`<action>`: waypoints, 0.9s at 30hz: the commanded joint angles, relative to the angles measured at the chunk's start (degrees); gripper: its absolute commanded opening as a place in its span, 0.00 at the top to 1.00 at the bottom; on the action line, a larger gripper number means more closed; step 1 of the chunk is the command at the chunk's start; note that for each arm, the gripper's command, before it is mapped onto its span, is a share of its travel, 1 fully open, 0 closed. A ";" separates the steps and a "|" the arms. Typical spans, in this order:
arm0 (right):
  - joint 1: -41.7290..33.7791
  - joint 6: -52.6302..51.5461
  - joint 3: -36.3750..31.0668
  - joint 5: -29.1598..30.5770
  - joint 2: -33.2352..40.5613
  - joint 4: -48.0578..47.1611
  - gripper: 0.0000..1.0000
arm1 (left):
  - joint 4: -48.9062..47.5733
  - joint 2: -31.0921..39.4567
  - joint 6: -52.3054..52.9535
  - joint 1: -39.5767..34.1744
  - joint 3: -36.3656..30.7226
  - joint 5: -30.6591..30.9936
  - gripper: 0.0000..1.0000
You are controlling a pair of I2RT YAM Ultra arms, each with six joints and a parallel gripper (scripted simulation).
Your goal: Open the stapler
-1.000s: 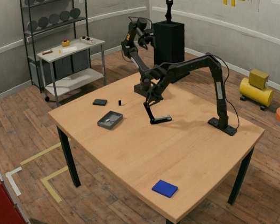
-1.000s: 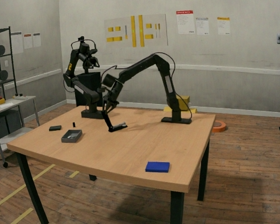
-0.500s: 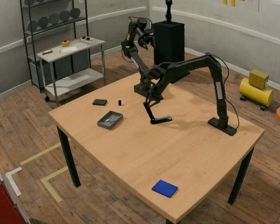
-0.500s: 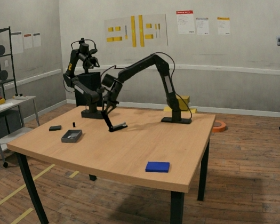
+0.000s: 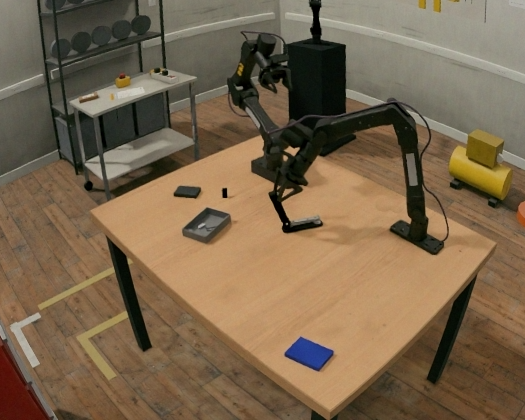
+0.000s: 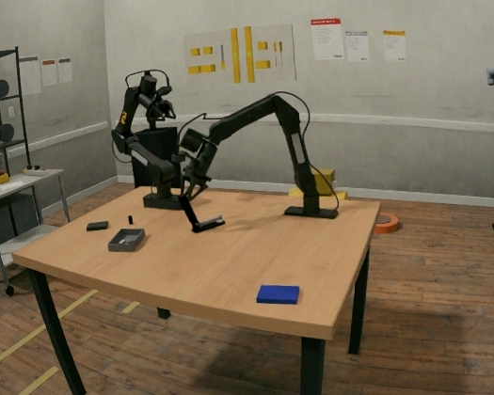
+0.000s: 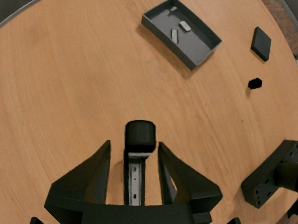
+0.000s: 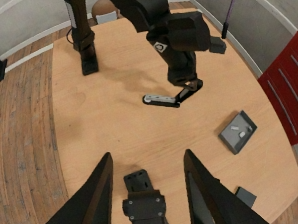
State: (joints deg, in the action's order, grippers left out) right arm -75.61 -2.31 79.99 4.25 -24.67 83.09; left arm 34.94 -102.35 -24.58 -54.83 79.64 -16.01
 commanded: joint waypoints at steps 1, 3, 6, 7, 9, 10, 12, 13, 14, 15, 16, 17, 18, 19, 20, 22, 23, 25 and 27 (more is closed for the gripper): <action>-0.43 -0.11 0.98 0.10 -1.07 -0.12 0.43 | 1.64 2.35 -0.40 -0.07 2.69 -0.20 0.52; -0.43 -0.11 0.98 0.10 -1.07 -0.12 0.43 | 2.47 2.96 -0.70 -0.57 2.88 -0.63 0.52; -0.43 -0.11 0.98 0.10 -1.07 -0.12 0.43 | 3.62 3.78 -0.96 -0.88 3.15 -0.80 0.52; -0.43 -0.11 0.98 0.10 -1.07 -0.12 0.43 | 3.62 3.78 -0.96 -0.88 3.15 -0.80 0.52; -0.43 -0.11 0.98 0.10 -1.07 -0.12 0.43 | 3.73 3.79 -0.99 -0.91 3.23 -0.83 0.52; -0.43 -0.11 0.98 0.10 -1.07 -0.12 0.43 | 4.04 3.12 -1.36 -1.36 3.61 -1.07 0.52; -0.43 -0.11 0.98 0.10 -1.07 -0.12 0.43 | 5.50 4.37 -1.94 -2.04 4.24 -1.41 0.52; -0.43 -0.11 0.98 0.10 -1.07 -0.12 0.43 | 6.58 5.11 -2.21 -2.36 4.53 -1.56 0.52; -0.43 -0.11 0.98 0.10 -1.07 -0.12 0.43 | 7.81 5.96 -2.50 -2.70 4.87 -1.74 0.52; -0.43 -0.11 0.98 0.10 -1.07 -0.12 0.43 | 9.11 6.84 -2.81 -3.06 5.24 -1.91 0.52; -0.43 -0.11 0.98 0.10 -1.07 -0.12 0.43 | 10.38 7.66 -3.11 -3.42 5.62 -2.09 0.52; -0.43 -0.11 0.98 0.10 -1.07 -0.12 0.43 | 11.55 8.37 -3.40 -3.75 6.01 -2.25 0.52; -0.43 -0.11 0.98 0.10 -1.07 -0.12 0.43 | 12.52 8.90 -3.65 -4.02 6.38 -2.39 0.52; -0.43 -0.11 0.98 0.10 -1.07 -0.12 0.43 | 13.41 8.24 -3.76 -4.09 5.85 -2.46 0.52; -0.43 -0.11 0.98 0.10 -1.07 -0.12 0.43 | 12.92 8.04 -3.85 -3.73 5.85 -1.98 0.52; -0.43 -0.11 0.98 0.10 -1.07 -0.12 0.43 | 12.94 6.94 -3.37 -3.15 5.44 -1.84 0.52; -0.43 -0.11 0.98 0.10 -1.07 -0.12 0.43 | 12.93 6.83 -3.34 -3.09 5.33 -1.81 0.52; -0.43 -0.11 0.98 0.10 -1.07 -0.12 0.43 | 12.93 6.83 -3.34 -3.09 5.33 -1.81 0.52; -0.43 -0.11 0.98 0.10 -1.07 -0.12 0.43 | 12.90 6.70 -3.33 -3.10 5.25 -1.78 0.52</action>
State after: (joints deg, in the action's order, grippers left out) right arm -75.61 -2.31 79.99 4.25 -24.67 83.09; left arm 45.89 -95.33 -27.29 -58.33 84.05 -17.06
